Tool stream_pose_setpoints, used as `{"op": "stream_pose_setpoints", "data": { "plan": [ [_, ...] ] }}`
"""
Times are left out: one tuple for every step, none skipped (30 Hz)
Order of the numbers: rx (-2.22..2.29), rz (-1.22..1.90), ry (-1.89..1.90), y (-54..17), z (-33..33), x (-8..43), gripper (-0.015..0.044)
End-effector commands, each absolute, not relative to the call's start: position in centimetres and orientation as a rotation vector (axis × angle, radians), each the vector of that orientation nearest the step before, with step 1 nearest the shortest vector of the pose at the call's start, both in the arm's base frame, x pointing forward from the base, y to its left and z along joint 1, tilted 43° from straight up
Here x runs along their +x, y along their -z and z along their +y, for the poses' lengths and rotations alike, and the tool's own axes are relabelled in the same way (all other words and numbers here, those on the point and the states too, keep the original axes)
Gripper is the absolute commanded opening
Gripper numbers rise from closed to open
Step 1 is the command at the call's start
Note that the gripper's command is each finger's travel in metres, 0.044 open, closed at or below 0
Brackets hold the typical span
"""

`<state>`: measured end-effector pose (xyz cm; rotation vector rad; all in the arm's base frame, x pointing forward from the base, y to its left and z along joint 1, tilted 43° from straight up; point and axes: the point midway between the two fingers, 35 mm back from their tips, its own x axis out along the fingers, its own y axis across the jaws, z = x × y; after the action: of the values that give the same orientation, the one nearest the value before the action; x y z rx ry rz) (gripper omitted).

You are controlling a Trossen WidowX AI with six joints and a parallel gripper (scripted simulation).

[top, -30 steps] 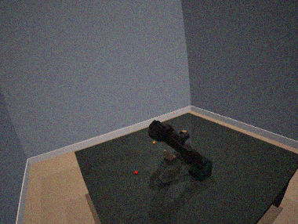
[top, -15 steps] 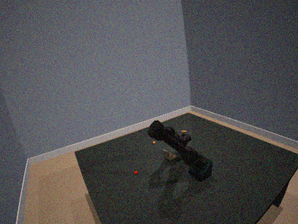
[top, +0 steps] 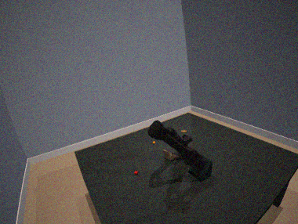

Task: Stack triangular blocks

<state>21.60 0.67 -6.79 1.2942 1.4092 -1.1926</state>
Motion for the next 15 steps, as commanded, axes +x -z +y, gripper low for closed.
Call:
{"op": "stream_pose_setpoints", "data": {
  "plan": [
    [1.300, 1.409, 1.194, 6.82, 0.73, 21.59, 0.0262],
    [1.300, 1.409, 1.194, 6.82, 0.73, 21.59, 0.0236],
    [1.300, 1.409, 1.194, 6.82, 0.73, 21.59, 0.0210],
    [1.300, 1.409, 1.194, 6.82, 0.73, 21.59, 0.0183],
    [1.299, 1.409, 1.194, 6.76, 0.67, 21.60, 0.0157],
    [1.295, 1.409, 1.193, 6.63, 0.52, 21.61, 0.0131],
    [1.294, 1.409, 1.193, 6.58, 0.46, 21.61, 0.0105],
    [1.294, 1.409, 1.193, 6.58, 0.46, 21.61, 0.0078],
    [1.294, 1.409, 1.193, 6.58, 0.46, 21.61, 0.0052],
    [1.294, 1.409, 1.193, 6.58, 0.46, 21.61, 0.0026],
    [1.299, 1.414, 1.191, 6.59, 0.45, 21.59, 0.0000],
    [1.310, 1.424, 1.185, 6.60, 0.37, 21.57, 0.0000],
    [1.327, 1.441, 1.175, 6.59, 0.23, 21.55, 0.0000],
    [1.349, 1.461, 1.161, 6.58, 0.03, 21.53, 0.0000],
    [1.371, 1.482, 1.146, 6.55, -0.19, 21.53, 0.0000]
  ]
}}
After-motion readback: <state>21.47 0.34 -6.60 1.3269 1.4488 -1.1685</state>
